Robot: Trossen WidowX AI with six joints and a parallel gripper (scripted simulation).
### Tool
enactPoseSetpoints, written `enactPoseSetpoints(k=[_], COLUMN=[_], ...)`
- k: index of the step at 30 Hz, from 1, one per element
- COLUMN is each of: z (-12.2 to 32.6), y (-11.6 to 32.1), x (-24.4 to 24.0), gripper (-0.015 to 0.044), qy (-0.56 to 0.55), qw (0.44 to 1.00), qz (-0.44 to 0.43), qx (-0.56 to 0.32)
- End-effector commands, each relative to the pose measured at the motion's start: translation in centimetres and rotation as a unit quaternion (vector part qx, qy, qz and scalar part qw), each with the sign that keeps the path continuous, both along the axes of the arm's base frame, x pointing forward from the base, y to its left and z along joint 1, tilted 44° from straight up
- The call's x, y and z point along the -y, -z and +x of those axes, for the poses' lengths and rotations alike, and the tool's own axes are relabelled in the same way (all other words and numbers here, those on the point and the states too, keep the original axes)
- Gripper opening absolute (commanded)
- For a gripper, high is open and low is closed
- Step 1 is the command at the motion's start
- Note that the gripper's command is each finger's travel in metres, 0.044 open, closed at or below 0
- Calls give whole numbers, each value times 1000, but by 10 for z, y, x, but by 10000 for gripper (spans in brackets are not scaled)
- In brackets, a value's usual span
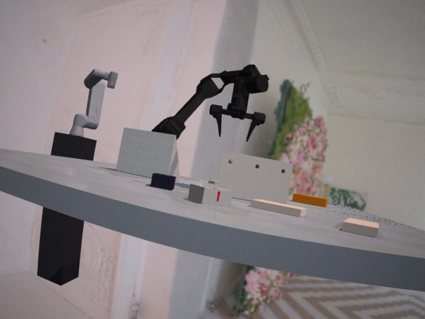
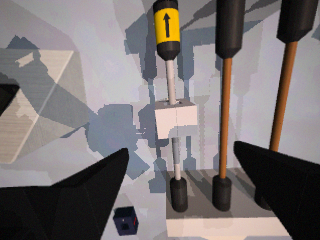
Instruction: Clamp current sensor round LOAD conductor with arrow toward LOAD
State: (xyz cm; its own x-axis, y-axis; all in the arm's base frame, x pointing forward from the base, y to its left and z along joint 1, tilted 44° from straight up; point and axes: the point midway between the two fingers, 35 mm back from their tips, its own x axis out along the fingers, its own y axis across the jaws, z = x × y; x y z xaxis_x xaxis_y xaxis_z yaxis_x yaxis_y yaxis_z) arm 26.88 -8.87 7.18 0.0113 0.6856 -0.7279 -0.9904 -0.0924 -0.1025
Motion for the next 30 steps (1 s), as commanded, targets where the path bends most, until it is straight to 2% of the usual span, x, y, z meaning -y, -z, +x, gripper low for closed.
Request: enactPoseSetpoints(k=[1,11,17,23,30], z=[0,-1,-25,-53,-83], y=[0,-1,-25,-39,-36], x=[0,0,-11,-26,-44], gripper=[440,440,440,440,440], qy=[-2,6,198,411,623], qw=[1000,1000,976,898,748], qz=[-1,-1,-27,-16,50], qx=[0,-3,-83,-157,-223])
